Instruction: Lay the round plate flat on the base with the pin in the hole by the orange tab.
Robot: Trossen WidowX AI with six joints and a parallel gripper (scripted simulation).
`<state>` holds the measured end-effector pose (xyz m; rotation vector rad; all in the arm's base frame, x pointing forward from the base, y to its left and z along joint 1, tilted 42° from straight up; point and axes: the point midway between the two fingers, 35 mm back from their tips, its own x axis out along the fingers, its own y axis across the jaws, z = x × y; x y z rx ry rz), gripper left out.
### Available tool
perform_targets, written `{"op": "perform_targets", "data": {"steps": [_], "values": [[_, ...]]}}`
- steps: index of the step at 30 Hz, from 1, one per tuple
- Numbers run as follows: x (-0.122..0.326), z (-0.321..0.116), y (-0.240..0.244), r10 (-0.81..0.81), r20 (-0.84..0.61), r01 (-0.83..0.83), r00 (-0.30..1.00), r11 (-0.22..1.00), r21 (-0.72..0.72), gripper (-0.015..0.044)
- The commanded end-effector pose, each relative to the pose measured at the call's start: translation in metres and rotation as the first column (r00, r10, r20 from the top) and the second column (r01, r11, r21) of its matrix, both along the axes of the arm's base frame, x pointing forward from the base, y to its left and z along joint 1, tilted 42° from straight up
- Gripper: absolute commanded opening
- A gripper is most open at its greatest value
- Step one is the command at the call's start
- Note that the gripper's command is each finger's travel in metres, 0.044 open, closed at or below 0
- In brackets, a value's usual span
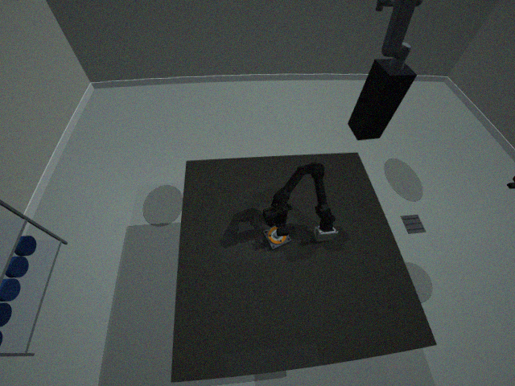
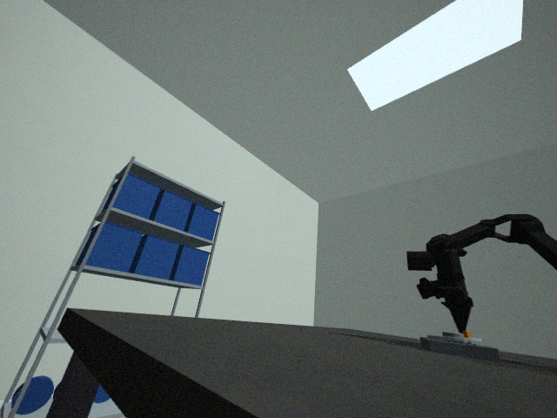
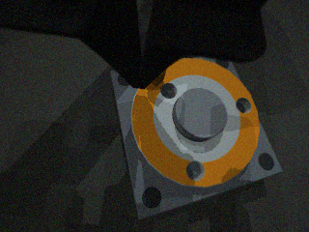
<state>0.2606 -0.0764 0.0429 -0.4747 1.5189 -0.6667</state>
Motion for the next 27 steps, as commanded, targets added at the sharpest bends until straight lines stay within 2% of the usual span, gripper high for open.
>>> {"op": "perform_targets", "data": {"steps": [1,27], "values": [[-0.006,-0.002,0.001,0.004,-0.002,-0.004,1.0,1.0,-0.004,0.0],[-0.026,-0.013,0.016,0.004,-0.003,-0.004,1.0,1.0,-0.003,0.0]]}}
